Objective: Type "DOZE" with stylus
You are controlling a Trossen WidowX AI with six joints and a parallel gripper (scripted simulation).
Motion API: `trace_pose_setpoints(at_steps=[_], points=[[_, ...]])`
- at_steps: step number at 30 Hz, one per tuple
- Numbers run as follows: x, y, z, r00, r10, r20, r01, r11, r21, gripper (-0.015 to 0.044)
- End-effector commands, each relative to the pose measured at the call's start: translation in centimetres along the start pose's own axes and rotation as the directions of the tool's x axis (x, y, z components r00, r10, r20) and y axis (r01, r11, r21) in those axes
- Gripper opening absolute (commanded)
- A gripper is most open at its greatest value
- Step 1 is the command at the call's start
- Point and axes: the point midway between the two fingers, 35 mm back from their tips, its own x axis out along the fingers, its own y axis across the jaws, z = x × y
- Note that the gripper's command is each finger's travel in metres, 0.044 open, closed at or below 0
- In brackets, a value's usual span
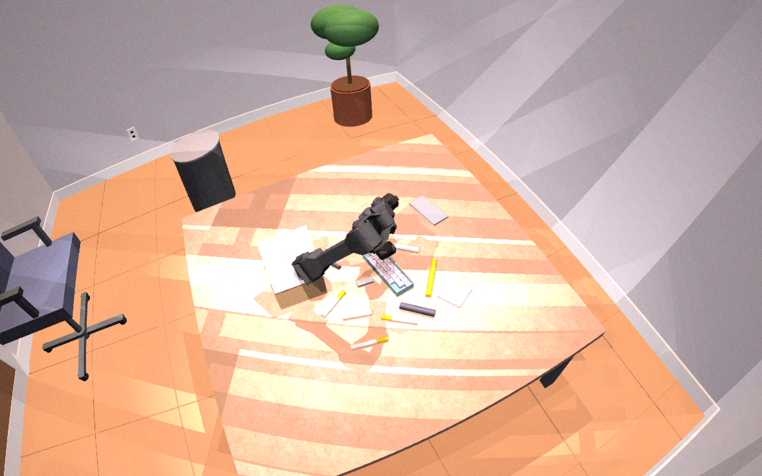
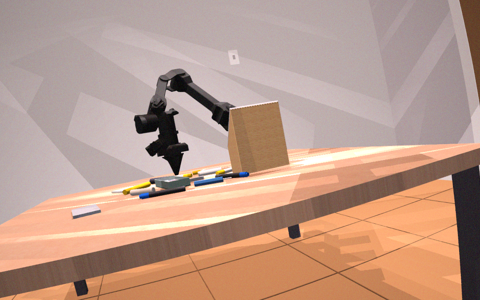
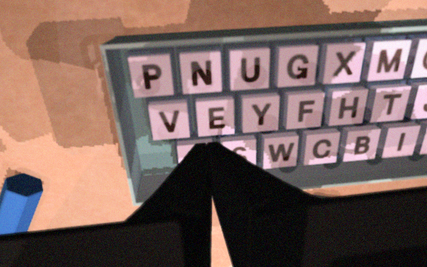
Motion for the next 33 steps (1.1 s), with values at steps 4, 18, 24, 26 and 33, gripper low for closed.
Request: trace_pose_setpoints(at_steps=[4, 18, 24, 26, 33], points=[[-0.1, -0.1, 0.3, 1.000, -0.021, 0.000, 0.021, 1.000, -0.001, 0.0000], [-0.2, -7.2, 0.3, 1.000, -0.025, -0.001, 0.025, 1.000, -0.001, 0.0000], [-0.2, -7.5, 0.4, 1.000, -0.024, -0.001, 0.024, 1.000, -0.001, 0.0000], [-0.3, -9.7, 0.6, 1.000, -0.022, 0.000, 0.022, 1.000, -0.001, 0.0000], [-0.4, -14.2, 0.4, 1.000, -0.028, -0.001, 0.028, 1.000, 0.000, 0.0000]])
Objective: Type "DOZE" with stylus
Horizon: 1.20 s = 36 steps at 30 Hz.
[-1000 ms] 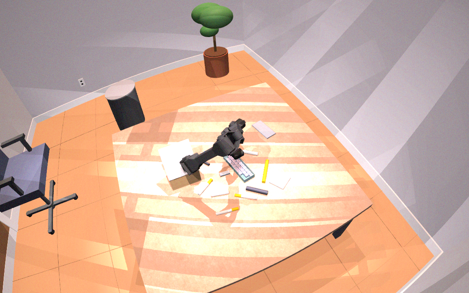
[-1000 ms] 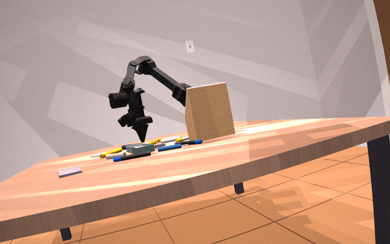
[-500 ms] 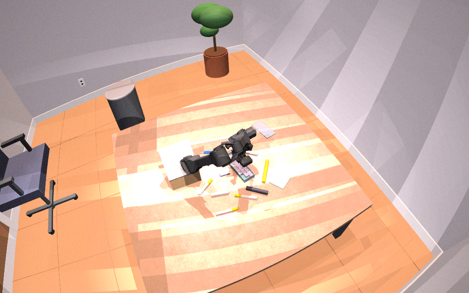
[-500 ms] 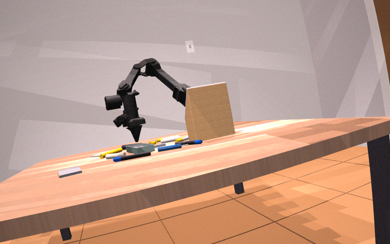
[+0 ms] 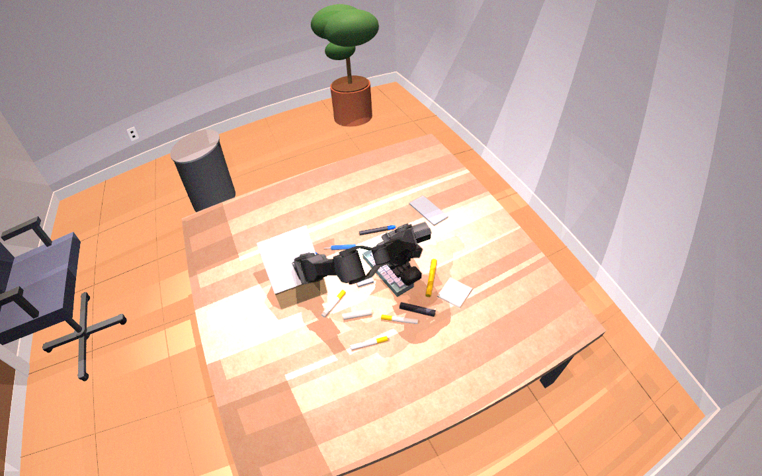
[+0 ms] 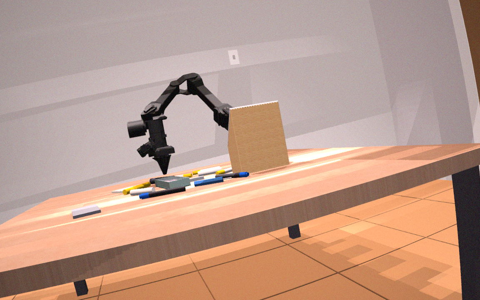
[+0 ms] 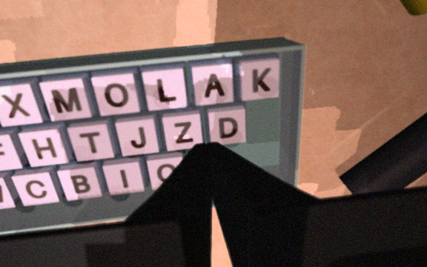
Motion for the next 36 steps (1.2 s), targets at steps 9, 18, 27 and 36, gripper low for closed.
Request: trace_pose_setpoints(at_steps=[9, 18, 27, 36], points=[[-0.2, -0.1, -0.5, 1.000, -0.001, 0.002, 0.001, 1.000, -0.019, 0.0000], [-0.2, 2.3, -3.3, 1.000, 0.000, 0.001, 0.000, 1.000, -0.020, 0.0000], [-0.2, 6.6, -3.1, 1.000, 0.009, 0.002, -0.009, 1.000, -0.021, 0.0000], [-0.2, 10.6, -3.5, 1.000, 0.004, 0.001, -0.004, 1.000, -0.020, 0.0000]])
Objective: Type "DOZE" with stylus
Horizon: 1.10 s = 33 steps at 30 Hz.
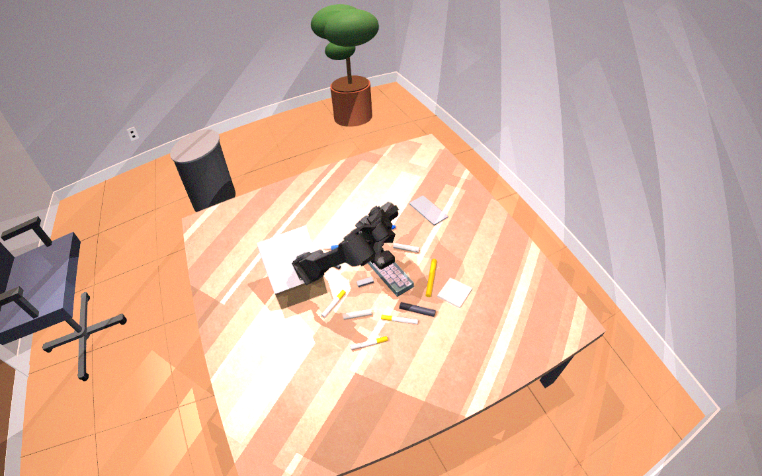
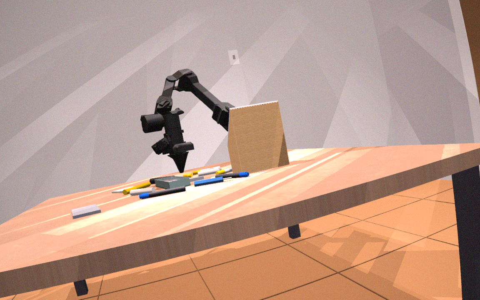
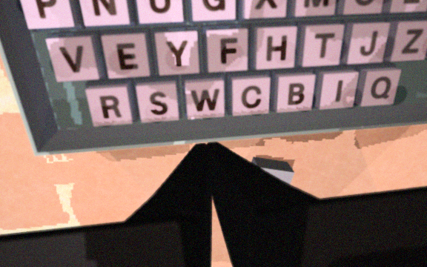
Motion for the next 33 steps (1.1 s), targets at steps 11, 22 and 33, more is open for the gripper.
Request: trace_pose_setpoints(at_steps=[11, 22, 33], points=[[-5.7, 0.4, 0.1, 1.000, 0.005, 0.002, -0.005, 1.000, 0.013, 0.0000], [-5.5, 0.4, 0.2, 1.000, 0.002, 0.009, -0.002, 1.000, 0.012, 0.0026], [-5.5, 0.4, 0.2, 1.000, 0.002, 0.010, -0.002, 1.000, 0.012, 0.0000]])
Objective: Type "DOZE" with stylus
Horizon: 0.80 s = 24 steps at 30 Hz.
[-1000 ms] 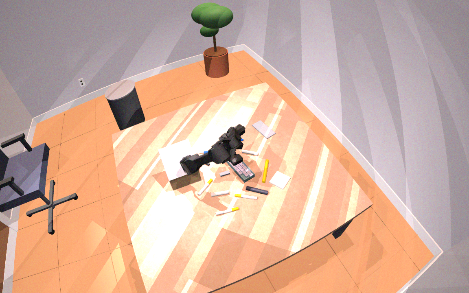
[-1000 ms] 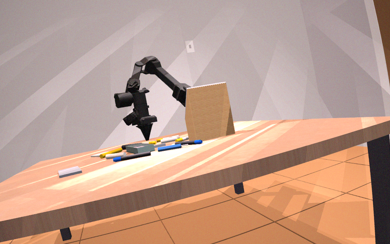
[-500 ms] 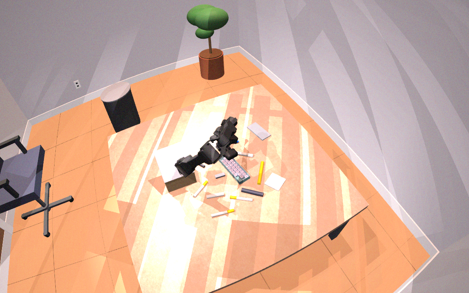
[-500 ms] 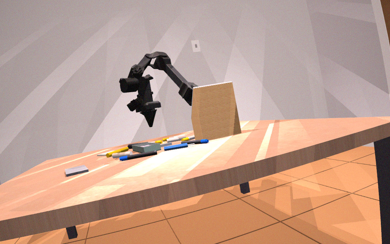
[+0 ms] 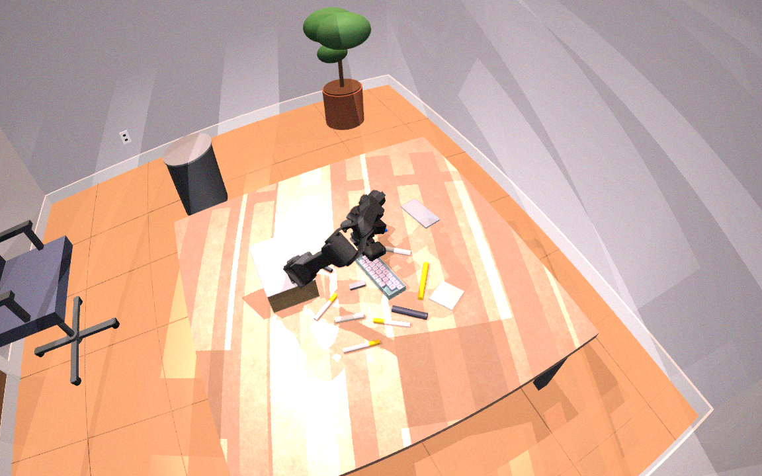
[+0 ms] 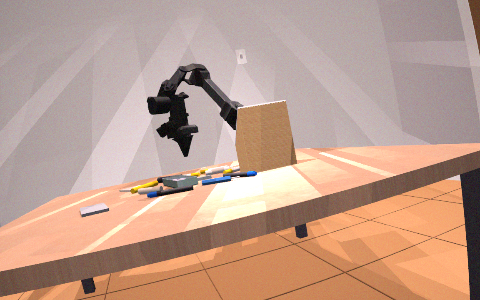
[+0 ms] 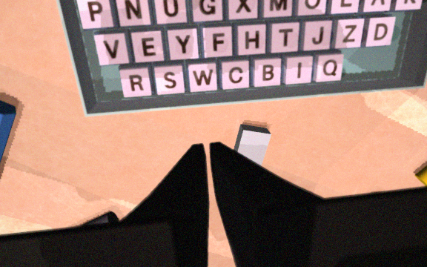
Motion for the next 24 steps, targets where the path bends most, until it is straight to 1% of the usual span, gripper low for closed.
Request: trace_pose_setpoints(at_steps=[1, 6, 9, 12, 16, 20, 21, 24], points=[[0.0, 0.0, 0.0, 1.000, 0.000, 0.000, 0.000, 1.000, 0.000, 0.0000], [0.0, 0.0, 0.0, 1.000, 0.000, 0.000, 0.000, 1.000, 0.000, 0.0000], [0.1, 0.2, 0.0, 1.000, 0.006, -0.005, -0.006, 1.000, 0.008, 0.0079], [0.8, 3.5, -0.2, 0.993, 0.083, -0.084, -0.073, 0.990, 0.121, 0.0150], [2.0, 9.0, -1.3, 0.952, 0.191, -0.240, -0.106, 0.939, 0.328, 0.0150], [3.1, 14.1, -3.3, 0.878, 0.264, -0.399, -0.027, 0.860, 0.510, 0.0150], [3.3, 14.8, -3.7, 0.866, 0.271, -0.419, -0.009, 0.848, 0.530, 0.0150], [3.3, 15.0, -3.8, 0.862, 0.274, -0.426, -0.003, 0.844, 0.537, 0.0150]])
